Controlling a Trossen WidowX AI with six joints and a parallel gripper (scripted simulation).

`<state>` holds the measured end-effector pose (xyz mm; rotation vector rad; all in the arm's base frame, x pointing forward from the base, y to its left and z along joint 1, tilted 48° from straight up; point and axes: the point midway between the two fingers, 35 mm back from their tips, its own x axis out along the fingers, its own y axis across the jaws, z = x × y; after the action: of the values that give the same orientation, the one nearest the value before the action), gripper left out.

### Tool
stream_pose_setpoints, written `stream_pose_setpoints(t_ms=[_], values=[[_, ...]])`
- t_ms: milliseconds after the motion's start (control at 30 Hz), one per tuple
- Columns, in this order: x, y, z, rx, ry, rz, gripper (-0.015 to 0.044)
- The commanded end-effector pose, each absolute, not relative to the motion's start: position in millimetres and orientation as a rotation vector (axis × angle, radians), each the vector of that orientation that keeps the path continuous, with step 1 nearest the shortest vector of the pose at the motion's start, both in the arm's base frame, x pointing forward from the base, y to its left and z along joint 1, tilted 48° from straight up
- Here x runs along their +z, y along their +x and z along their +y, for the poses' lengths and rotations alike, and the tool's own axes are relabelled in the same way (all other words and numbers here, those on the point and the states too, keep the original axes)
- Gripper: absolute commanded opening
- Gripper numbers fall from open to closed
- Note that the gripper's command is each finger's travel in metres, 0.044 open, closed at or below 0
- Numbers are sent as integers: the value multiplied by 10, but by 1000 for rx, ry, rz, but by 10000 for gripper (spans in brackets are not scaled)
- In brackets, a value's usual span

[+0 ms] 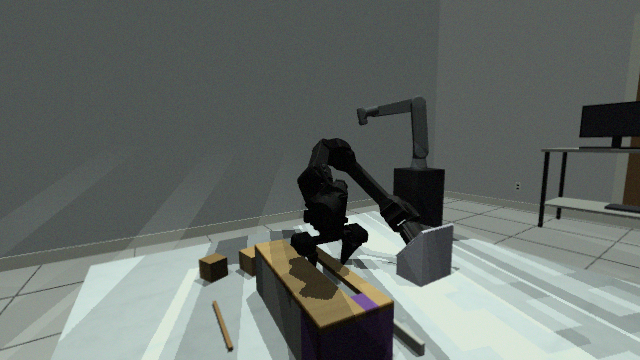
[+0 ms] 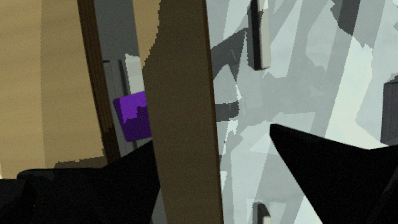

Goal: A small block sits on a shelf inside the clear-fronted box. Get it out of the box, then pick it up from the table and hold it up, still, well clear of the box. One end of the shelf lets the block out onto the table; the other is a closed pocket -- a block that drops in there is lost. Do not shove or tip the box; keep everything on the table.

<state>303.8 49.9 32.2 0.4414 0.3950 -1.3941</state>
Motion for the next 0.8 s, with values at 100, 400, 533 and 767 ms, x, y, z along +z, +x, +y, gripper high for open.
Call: stream_pose_setpoints(t_ms=[100,400,533,767], values=[[434,3047,399,-1393,444,391,400],[542,3053,300,-1393,444,391,400],[588,3056,258,-1393,443,391,400],[670,3060,183,-1393,443,390,400]])
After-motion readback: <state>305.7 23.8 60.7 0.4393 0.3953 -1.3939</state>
